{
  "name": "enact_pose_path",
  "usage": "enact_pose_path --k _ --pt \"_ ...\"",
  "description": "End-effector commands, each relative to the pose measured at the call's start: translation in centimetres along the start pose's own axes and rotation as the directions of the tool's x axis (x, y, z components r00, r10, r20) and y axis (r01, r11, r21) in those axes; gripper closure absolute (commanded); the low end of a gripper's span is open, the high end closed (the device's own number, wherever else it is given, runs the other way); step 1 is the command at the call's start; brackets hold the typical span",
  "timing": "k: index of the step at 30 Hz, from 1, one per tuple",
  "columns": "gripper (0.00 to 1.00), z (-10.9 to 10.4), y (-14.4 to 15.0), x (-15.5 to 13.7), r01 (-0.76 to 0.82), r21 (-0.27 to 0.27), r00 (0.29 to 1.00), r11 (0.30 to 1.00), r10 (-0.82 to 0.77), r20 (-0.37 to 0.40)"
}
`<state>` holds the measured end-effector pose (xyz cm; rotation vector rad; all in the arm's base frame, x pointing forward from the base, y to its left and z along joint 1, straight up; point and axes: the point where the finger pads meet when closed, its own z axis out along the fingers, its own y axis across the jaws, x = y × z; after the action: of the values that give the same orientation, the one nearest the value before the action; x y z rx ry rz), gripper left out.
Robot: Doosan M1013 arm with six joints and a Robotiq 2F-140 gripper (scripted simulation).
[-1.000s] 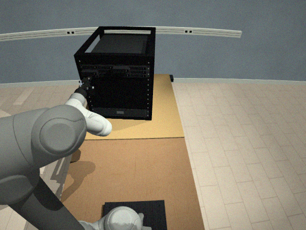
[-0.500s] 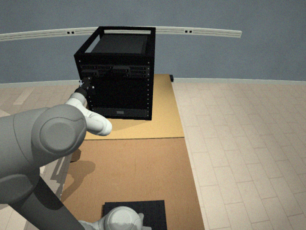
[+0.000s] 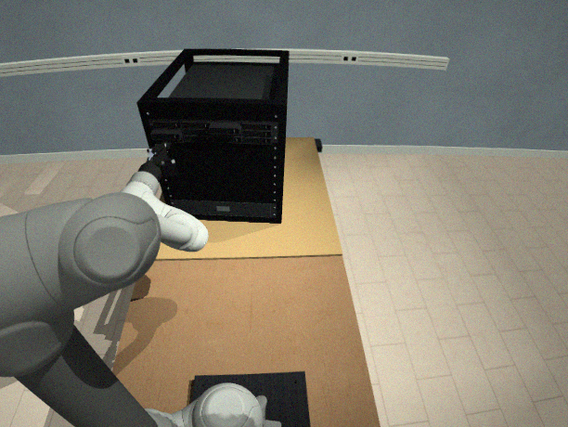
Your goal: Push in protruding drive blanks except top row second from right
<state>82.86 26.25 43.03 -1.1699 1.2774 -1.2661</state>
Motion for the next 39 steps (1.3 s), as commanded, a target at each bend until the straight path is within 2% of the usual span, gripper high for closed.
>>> enact_pose_path --k 1,39 --pt "0.9 0.29 -0.27 -0.14 -0.002 0.002 1.0 1.0 0.002 0.005" --pt "0.9 0.96 -0.27 -0.15 -0.002 0.002 1.0 1.0 0.002 0.005"
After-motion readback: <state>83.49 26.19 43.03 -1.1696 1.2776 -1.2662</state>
